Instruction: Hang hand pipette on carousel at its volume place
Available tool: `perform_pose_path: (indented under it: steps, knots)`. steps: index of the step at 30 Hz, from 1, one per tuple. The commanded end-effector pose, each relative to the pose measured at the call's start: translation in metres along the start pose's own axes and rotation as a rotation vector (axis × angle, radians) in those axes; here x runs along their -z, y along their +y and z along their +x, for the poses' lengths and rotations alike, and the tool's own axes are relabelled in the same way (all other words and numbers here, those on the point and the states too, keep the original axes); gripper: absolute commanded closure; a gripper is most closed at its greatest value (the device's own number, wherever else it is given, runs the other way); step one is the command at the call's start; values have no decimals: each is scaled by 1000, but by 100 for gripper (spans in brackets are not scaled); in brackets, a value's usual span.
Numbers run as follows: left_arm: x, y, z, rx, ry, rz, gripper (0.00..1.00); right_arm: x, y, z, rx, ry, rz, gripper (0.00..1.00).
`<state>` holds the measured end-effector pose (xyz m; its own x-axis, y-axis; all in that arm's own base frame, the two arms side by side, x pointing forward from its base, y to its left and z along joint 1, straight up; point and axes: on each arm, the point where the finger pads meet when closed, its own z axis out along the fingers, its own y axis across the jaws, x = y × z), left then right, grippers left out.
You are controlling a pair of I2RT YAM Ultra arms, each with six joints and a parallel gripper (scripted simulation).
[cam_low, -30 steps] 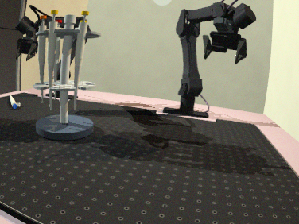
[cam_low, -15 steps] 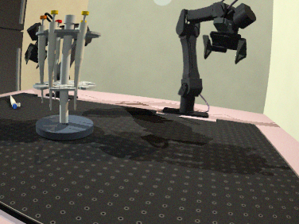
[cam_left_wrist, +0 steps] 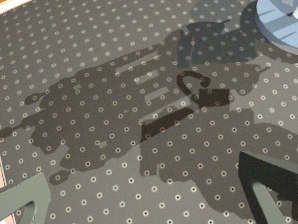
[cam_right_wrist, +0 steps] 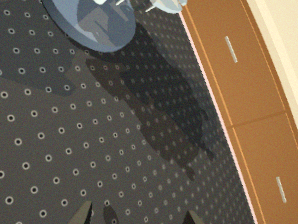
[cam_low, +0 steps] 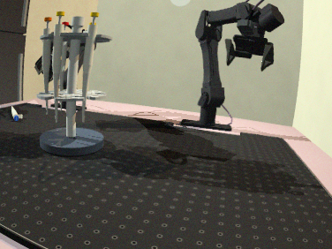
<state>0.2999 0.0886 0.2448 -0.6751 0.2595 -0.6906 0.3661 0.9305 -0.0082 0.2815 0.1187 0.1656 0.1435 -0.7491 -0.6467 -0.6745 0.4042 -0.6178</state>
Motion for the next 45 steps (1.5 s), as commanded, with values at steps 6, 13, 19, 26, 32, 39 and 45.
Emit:
perform_pose_path:
  steps: [6, 13, 19, 26, 32, 39, 45]
  knots:
    - [4, 3, -7, -16, -29, -8, 0, -17, -7, -17, 160, -43, 141, 51]
    - [4, 3, -7, -16, -29, -8, 0, -29, 6, -28, 261, -71, 178, 51]
    - [4, 3, -7, -16, -29, -8, 0, -50, 29, -47, 428, -119, 239, 51]
    - [4, 3, -7, -16, -29, -8, 0, -58, 38, -55, 492, -137, 262, 51]
    - [4, 3, -7, -16, -29, -8, 0, -58, 27, -67, 491, -155, 292, 51]
    - [4, 3, -7, -16, -29, -8, 0, -71, 52, -66, 590, -156, 310, 51]
    - [4, 3, -7, -16, -29, -8, 0, -98, 68, -103, 774, -213, 444, 51]
